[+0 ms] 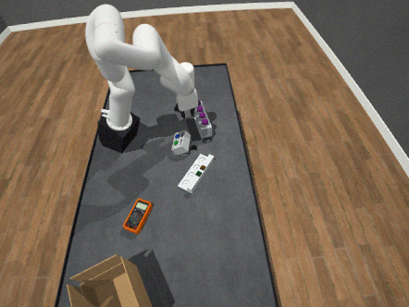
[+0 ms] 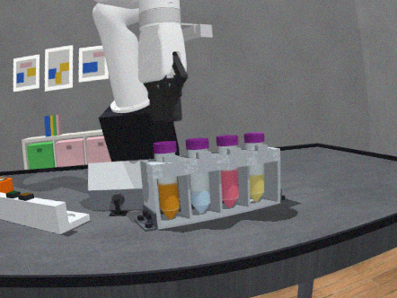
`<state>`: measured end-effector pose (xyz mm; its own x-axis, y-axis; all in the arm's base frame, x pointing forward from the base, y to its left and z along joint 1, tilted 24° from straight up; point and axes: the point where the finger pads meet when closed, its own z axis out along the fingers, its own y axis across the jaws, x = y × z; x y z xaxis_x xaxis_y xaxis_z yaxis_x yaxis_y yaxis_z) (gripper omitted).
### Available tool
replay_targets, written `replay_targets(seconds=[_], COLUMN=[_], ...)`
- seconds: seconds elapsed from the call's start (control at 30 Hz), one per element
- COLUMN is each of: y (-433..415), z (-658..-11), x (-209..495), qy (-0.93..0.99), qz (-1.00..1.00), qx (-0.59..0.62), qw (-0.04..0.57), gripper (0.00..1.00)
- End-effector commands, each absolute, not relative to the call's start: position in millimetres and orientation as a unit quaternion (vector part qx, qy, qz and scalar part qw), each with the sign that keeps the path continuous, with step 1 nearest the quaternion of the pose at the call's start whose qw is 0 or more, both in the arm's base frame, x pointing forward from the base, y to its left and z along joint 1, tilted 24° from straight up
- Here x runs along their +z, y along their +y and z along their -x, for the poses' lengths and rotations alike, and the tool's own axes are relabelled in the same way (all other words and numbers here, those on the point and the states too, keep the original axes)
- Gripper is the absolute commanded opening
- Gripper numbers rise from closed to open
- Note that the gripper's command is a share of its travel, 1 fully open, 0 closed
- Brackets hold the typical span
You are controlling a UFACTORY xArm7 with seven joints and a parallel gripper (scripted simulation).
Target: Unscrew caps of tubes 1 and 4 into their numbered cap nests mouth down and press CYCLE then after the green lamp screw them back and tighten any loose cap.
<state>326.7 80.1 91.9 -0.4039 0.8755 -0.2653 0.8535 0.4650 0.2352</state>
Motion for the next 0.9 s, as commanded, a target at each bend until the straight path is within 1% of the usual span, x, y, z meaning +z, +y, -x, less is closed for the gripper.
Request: replay_targets(seconds=[0.0, 0.87], y=[66.7, 1.7], z=[-338.0, -369.7], x=[100.1, 125.1], qy=[0.830, 0.795], qz=[-0.526, -0.571], qx=[0.036, 0.051], qw=[0.182, 0.200], gripper=[0.46, 0.46])
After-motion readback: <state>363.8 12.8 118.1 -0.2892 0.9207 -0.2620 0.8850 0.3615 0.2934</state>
